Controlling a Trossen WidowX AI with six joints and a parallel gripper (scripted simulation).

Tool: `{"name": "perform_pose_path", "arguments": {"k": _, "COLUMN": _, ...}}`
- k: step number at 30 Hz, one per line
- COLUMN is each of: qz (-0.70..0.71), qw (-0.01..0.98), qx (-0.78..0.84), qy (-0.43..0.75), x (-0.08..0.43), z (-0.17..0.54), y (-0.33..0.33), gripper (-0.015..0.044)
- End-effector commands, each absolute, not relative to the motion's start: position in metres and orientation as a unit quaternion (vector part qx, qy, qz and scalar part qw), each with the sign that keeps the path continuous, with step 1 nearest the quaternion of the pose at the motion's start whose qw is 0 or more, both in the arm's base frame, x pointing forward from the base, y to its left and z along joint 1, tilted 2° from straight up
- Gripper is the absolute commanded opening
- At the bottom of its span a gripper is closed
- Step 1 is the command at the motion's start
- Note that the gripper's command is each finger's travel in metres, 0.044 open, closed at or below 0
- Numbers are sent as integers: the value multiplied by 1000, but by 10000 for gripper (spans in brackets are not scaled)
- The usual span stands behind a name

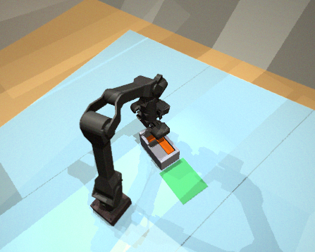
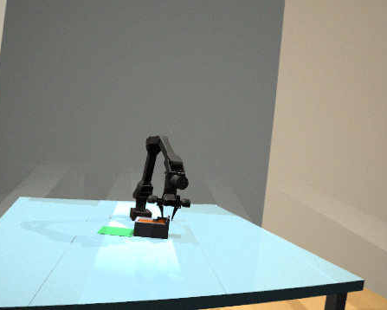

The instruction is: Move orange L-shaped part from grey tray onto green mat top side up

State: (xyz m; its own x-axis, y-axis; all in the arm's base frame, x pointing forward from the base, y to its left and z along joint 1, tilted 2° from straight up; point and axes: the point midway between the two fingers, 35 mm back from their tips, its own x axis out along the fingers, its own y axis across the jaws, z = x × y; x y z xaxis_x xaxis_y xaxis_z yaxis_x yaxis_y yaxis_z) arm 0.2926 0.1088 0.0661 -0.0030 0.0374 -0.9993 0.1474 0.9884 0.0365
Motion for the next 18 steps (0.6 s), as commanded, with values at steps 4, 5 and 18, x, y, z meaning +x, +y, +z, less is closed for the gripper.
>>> {"name": "perform_pose_path", "arguments": {"k": 4, "qz": -38, "qw": 706, "qx": 69, "qy": 704, "x": 294, "z": 59, "y": 110, "gripper": 180}}
{"name": "perform_pose_path", "arguments": {"k": 5, "qz": -38, "qw": 706, "qx": 69, "qy": 704, "x": 294, "z": 58, "y": 110, "gripper": 180}}
{"name": "perform_pose_path", "arguments": {"k": 18, "qz": -38, "qw": 706, "qx": 69, "qy": 704, "x": 294, "z": 36, "y": 111, "gripper": 180}}
